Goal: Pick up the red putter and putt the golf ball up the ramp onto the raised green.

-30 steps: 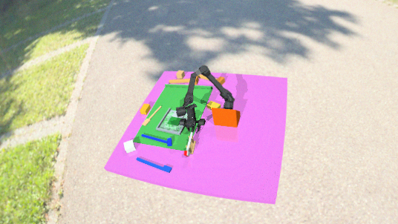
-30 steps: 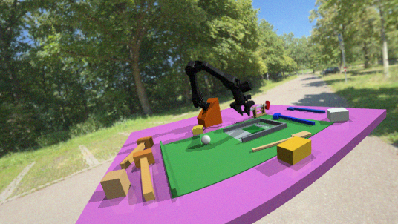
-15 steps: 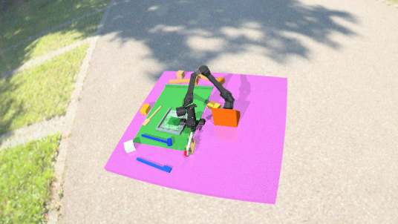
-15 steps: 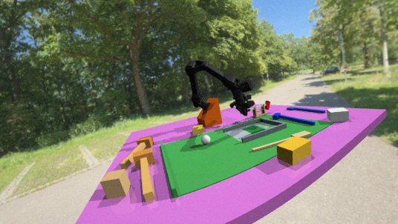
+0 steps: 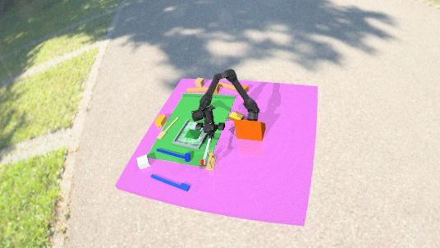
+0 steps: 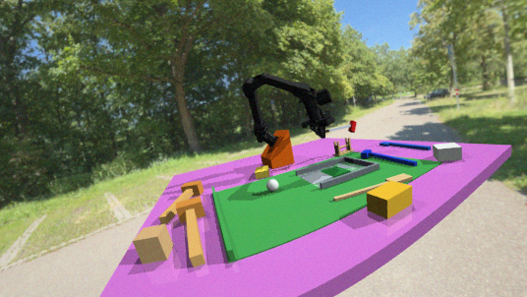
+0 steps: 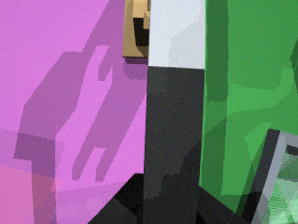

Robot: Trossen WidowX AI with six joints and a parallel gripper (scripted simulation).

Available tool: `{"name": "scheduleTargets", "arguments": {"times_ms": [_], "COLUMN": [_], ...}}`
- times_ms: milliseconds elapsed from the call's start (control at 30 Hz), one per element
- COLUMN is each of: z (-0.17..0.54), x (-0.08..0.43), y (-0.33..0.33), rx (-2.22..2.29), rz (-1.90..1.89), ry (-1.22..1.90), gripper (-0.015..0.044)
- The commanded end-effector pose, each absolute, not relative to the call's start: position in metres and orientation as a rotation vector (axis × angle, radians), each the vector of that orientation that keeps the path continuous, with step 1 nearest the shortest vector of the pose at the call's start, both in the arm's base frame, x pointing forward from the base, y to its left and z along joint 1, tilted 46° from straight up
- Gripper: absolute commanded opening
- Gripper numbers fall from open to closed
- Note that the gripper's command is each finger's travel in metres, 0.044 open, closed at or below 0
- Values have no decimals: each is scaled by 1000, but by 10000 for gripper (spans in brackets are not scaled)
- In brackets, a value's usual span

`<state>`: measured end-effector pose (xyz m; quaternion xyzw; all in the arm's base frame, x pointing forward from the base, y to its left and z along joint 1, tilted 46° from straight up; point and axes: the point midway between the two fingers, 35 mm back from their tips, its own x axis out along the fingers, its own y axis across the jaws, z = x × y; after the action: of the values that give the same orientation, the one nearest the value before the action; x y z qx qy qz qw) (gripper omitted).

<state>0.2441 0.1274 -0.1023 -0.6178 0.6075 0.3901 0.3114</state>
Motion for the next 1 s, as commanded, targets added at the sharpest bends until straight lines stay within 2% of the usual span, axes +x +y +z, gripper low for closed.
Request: {"name": "scheduleTargets", "arguments": {"times_ms": [0,167,567,967], "z": [-86,-84,-19,44], "x": [243,249,280,290], "y": [143,133,87,31], "rx": [-1617,-1607,-1396,-1175], "rz": [1033,986,635,285], "ry": [1590,1597,1632,1635], "gripper": [0,0,0,0]}}
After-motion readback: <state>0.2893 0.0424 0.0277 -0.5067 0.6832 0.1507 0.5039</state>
